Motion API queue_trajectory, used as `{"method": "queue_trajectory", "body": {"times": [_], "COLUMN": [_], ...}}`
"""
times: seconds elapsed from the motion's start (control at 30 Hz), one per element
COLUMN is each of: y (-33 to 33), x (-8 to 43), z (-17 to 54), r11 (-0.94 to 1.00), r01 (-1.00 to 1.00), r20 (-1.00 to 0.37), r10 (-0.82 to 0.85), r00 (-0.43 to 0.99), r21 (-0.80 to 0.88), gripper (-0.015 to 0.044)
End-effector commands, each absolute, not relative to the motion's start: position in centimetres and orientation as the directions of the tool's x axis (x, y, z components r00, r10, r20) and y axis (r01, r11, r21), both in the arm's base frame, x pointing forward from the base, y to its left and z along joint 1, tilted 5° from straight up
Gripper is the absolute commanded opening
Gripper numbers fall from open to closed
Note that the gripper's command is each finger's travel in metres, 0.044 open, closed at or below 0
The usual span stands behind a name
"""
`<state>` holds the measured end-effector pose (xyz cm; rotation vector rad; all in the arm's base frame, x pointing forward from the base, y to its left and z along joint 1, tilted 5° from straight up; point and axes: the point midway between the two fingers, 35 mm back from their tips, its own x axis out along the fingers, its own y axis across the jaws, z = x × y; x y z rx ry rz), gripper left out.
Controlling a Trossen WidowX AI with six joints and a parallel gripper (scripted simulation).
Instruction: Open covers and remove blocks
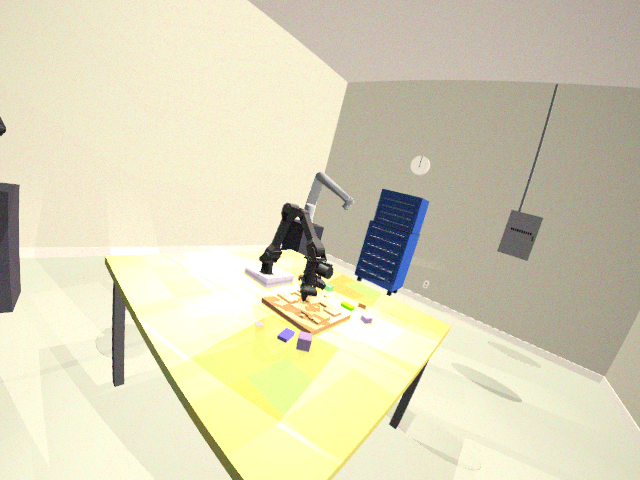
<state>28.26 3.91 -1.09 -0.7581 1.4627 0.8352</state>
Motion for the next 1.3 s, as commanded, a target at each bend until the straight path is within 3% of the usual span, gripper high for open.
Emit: {"method": "queue_trajectory", "body": {"times": [0.0,0.93,1.1,1.27], "y": [3.8,3.9,3.9,3.9], "x": [28.2,28.3,28.4,28.6], "z": [-1.2,0.2,1.5,4.5], "r11": [0.523,0.525,0.524,0.525], "r01": [-0.85,-0.849,-0.849,-0.849], "r20": [-0.998,-0.998,-0.998,-0.998], "r10": [0.017,0.018,0.019,0.018], "r00": [-0.06,-0.06,-0.064,-0.061], "r21": [0.06,0.06,0.065,0.061], "gripper": [0.0,0.0,0.0131,0.0144]}}
